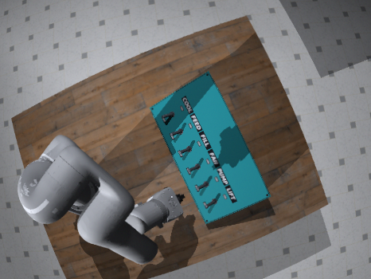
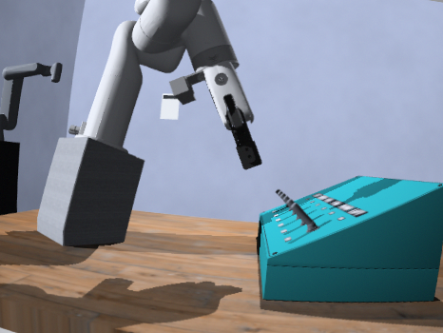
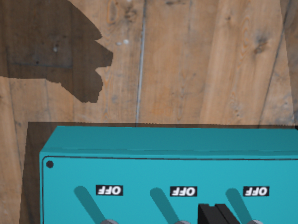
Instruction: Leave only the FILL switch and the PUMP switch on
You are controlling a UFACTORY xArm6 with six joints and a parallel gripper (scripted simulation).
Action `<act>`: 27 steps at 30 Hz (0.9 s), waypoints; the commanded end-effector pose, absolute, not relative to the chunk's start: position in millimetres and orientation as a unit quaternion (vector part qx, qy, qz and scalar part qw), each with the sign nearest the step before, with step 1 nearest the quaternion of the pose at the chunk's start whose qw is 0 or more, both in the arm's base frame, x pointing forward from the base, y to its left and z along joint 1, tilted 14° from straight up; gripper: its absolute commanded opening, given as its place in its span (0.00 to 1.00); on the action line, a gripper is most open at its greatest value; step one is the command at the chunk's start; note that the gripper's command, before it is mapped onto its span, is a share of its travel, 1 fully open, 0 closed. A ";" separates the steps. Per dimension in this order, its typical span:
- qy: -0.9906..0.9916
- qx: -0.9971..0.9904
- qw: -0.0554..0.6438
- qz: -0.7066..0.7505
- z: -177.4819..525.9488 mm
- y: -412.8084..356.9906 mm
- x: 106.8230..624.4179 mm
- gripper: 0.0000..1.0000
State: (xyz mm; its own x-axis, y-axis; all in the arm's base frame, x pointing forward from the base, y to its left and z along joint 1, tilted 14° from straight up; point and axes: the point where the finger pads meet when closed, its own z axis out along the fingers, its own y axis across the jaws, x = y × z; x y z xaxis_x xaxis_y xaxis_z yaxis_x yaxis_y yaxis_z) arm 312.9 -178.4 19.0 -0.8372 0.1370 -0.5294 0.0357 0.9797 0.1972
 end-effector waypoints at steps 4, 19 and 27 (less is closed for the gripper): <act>0.954 0.045 0.284 0.088 0.6 -175.8 326.1 0.00; 0.954 0.045 0.284 0.088 -34.6 -169.5 349.0 0.00; 0.954 0.045 0.284 0.088 -48.0 -167.1 357.7 0.00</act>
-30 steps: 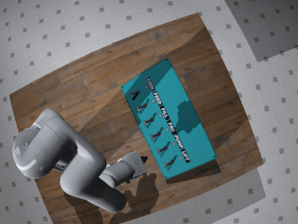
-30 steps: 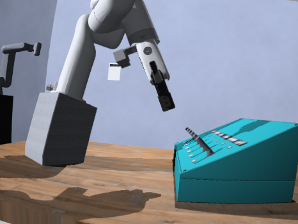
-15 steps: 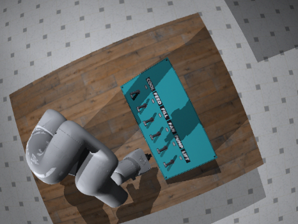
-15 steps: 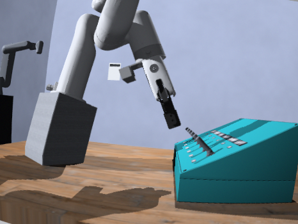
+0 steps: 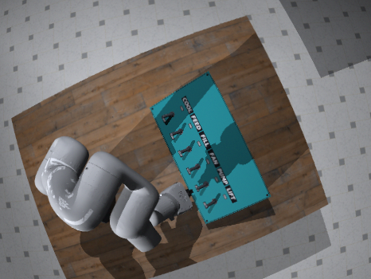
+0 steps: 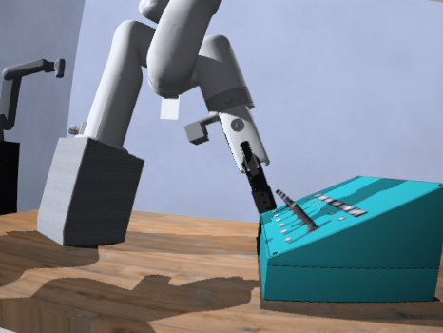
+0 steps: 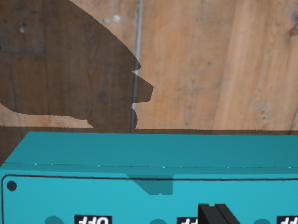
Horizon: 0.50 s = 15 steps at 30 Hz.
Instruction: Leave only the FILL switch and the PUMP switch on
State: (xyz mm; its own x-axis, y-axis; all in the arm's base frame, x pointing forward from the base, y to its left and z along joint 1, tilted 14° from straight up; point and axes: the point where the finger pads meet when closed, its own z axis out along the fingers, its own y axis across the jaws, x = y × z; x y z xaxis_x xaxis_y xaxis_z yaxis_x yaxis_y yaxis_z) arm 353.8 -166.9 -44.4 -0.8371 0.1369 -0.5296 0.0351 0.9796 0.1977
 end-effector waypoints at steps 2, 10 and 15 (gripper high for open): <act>0.954 0.045 0.284 0.088 -48.0 -167.1 357.7 0.00; 0.954 0.045 0.284 0.088 -50.7 -166.7 359.5 0.00; 0.954 0.045 0.284 0.088 -50.7 -166.7 359.5 0.00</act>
